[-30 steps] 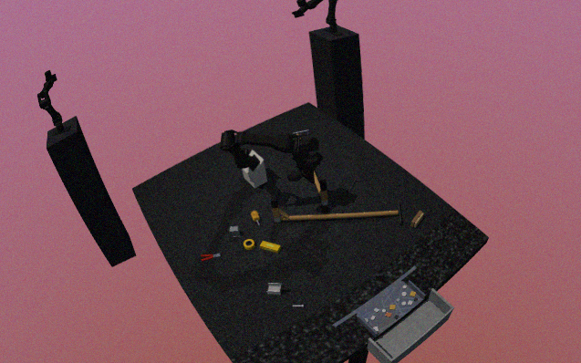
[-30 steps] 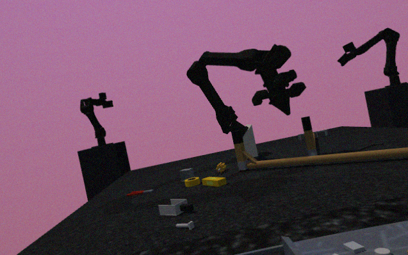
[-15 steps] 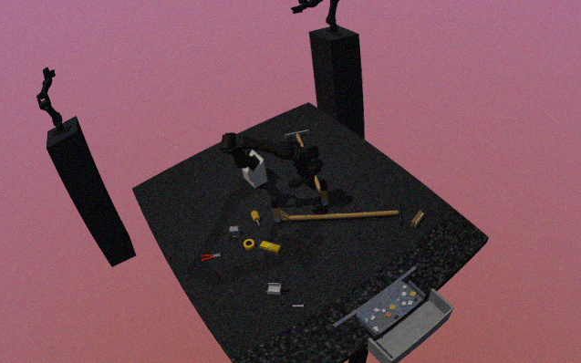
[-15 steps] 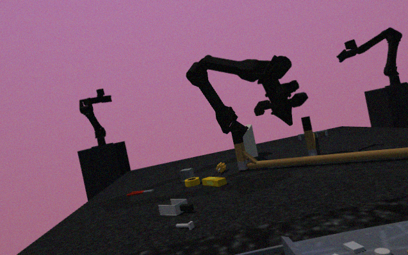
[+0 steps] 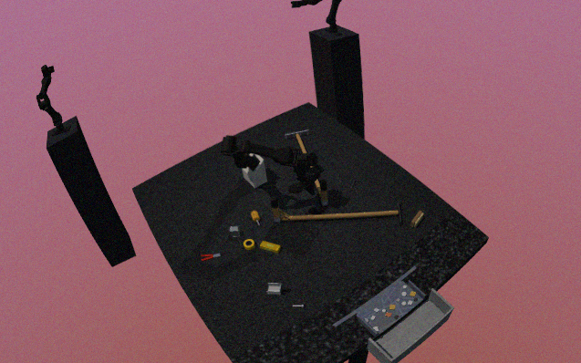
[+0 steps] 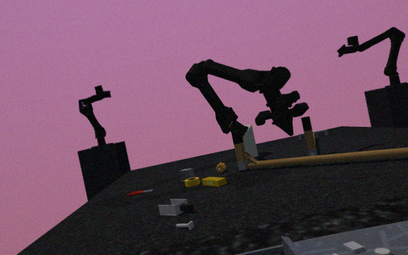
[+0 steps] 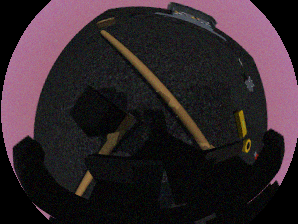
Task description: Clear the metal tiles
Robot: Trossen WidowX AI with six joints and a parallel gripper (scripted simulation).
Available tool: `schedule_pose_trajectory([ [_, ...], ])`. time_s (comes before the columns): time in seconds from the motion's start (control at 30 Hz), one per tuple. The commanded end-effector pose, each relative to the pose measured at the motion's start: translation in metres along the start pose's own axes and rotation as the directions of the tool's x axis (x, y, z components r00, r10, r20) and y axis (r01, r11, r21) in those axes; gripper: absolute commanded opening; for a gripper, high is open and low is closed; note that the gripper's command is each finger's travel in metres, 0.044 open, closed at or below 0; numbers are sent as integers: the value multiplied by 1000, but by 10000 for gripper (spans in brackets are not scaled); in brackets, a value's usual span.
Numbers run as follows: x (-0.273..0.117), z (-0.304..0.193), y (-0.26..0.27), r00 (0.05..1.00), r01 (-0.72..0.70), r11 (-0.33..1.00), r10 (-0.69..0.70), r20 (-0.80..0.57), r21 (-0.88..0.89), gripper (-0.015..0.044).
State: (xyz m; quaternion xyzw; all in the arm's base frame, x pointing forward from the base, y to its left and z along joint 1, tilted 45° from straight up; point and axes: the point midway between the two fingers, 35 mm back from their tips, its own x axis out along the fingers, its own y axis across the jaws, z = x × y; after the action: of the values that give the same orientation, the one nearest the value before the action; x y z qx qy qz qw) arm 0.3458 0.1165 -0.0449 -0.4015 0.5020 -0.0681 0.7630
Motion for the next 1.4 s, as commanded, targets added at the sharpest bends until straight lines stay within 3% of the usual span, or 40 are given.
schedule_pose_trajectory([
  [0.0, 9, -10, 1, 1000, 3, 1000, -3, -14, -15, 0],
  [1.37, 18, 31, 46, 1000, -5, 1000, 5, -12, -12, 0],
])
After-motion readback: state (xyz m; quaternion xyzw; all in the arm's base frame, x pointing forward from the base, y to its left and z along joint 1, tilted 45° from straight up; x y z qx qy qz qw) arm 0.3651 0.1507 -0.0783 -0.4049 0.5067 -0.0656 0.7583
